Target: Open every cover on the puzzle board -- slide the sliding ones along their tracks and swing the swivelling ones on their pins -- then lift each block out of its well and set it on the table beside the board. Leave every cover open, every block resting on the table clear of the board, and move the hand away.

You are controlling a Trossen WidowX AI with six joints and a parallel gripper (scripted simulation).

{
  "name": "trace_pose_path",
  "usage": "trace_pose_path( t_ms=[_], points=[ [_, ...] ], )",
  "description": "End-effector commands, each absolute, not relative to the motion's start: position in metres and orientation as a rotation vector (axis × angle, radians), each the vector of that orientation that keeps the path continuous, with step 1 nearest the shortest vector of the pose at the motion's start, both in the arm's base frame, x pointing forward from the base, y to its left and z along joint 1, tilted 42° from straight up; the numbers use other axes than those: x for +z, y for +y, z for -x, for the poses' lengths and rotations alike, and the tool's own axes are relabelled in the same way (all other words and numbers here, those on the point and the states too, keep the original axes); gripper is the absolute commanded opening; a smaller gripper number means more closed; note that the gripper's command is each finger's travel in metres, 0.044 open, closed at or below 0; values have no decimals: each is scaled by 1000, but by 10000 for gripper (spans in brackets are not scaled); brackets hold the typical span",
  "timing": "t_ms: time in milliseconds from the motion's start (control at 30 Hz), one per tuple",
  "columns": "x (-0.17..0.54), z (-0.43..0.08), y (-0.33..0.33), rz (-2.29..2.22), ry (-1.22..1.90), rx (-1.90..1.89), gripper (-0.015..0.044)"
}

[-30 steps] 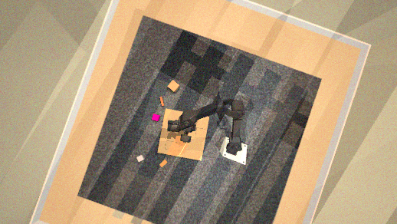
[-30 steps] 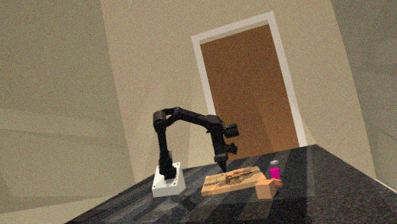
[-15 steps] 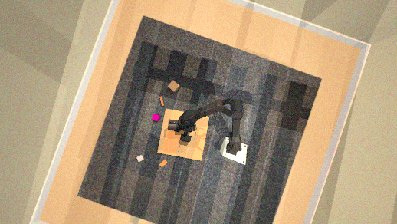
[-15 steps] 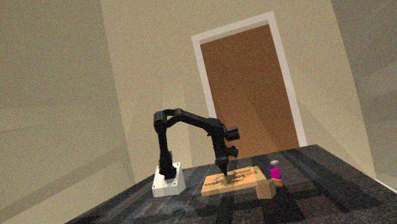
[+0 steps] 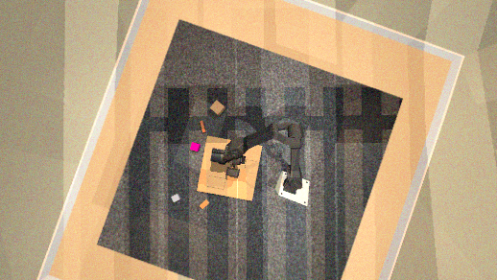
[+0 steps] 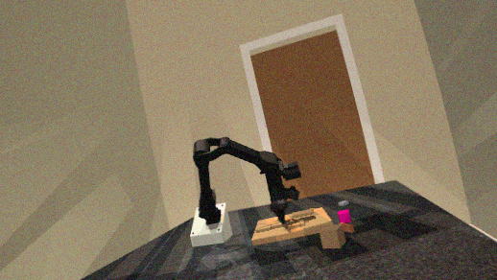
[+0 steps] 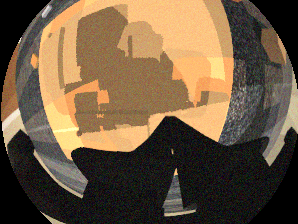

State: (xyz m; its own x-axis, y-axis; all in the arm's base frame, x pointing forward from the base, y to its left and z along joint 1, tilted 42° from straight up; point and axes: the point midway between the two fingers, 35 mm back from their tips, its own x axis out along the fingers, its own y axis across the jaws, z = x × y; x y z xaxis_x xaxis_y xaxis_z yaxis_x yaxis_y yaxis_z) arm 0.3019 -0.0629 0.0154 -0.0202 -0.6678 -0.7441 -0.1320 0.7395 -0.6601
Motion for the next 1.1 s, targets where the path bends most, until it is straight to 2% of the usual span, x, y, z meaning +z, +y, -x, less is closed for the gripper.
trace_pose_path(
  t_ms=[0,1067],
  points=[
    [12,-301,-66,679,1561,-479,0],
    [4,-319,-72,679,1560,-481,0]
  ],
)
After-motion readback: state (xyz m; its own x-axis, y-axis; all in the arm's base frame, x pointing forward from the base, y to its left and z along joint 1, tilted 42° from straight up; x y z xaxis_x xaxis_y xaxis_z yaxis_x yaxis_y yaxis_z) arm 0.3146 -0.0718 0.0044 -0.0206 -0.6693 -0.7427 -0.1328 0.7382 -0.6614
